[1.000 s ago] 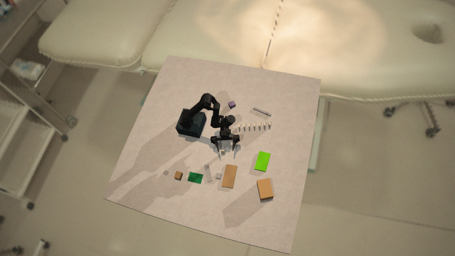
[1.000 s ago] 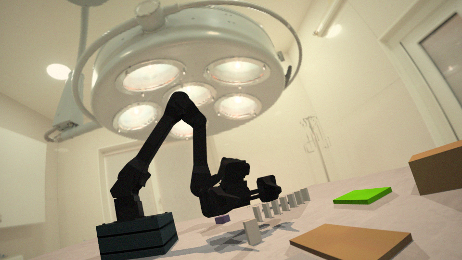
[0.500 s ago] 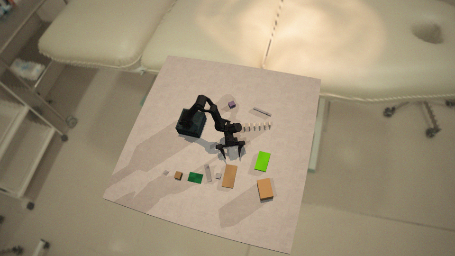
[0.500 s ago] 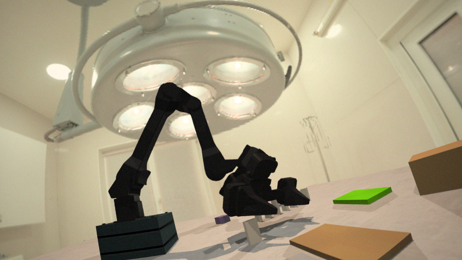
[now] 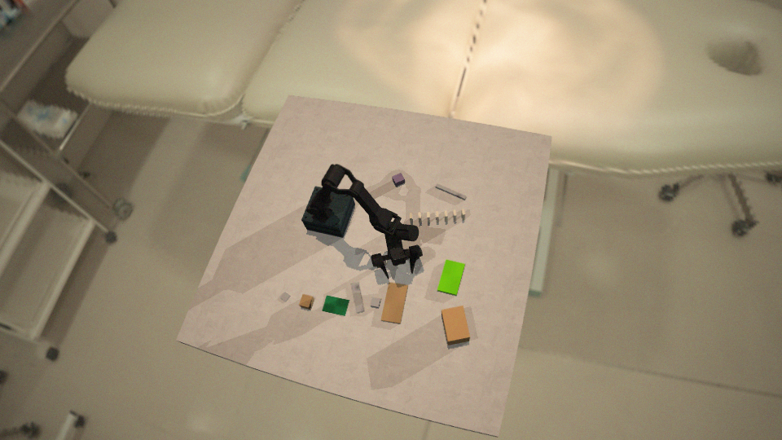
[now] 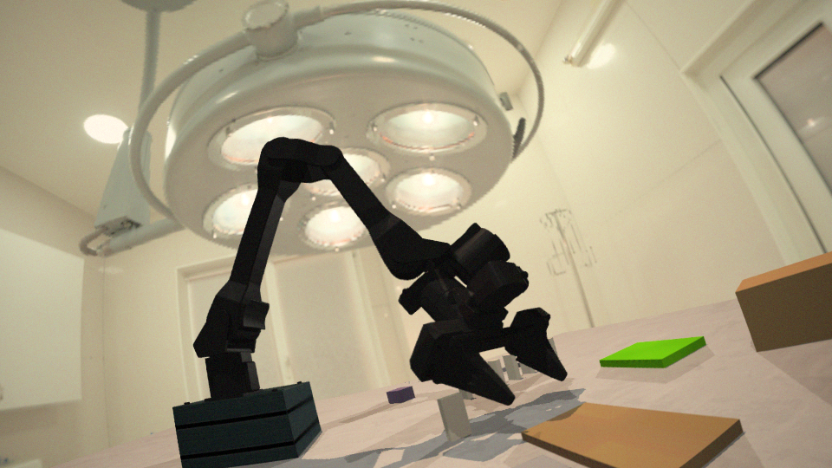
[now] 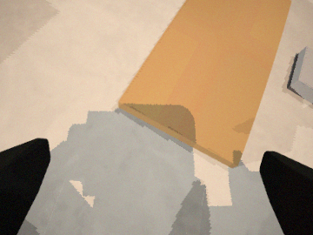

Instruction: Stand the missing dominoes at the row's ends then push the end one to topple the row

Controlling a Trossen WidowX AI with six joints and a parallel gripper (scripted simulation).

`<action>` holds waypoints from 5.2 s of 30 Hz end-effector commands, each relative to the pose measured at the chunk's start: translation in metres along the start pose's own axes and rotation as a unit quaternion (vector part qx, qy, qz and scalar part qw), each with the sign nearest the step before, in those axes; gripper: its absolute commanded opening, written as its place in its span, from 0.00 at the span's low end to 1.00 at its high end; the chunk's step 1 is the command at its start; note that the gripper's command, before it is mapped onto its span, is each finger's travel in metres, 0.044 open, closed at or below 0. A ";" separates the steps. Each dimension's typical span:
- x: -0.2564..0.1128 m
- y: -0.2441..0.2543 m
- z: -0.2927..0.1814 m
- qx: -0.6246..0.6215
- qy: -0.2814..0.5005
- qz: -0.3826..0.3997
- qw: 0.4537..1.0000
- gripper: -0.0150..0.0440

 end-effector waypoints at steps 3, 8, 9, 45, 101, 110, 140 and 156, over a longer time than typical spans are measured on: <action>-0.056 -0.037 0.019 0.094 0.260 0.032 0.961 1.00; -0.067 -0.044 0.016 0.103 0.296 0.026 0.949 1.00; -0.070 -0.046 0.016 0.106 0.304 0.025 0.946 1.00; -0.040 -0.051 -0.035 0.124 0.364 0.014 0.923 1.00; -0.155 -0.030 0.033 -0.024 0.357 0.078 0.931 0.44; -0.230 0.045 -0.034 -0.468 0.279 0.246 0.802 0.44; -0.195 0.073 -0.101 -0.564 0.248 0.278 0.737 0.44; -0.154 0.073 -0.143 -0.564 0.249 0.278 0.737 0.44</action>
Point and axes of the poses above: the point midway between the two fingers, 35 mm back from their tips, its own x axis out along the fingers, its own y axis across the jaws, z = x × y, the point moved 1 cm from there along -x, back along the fingers, and after that the axes turned 3 degrees about -x, right-handed, at the moved point
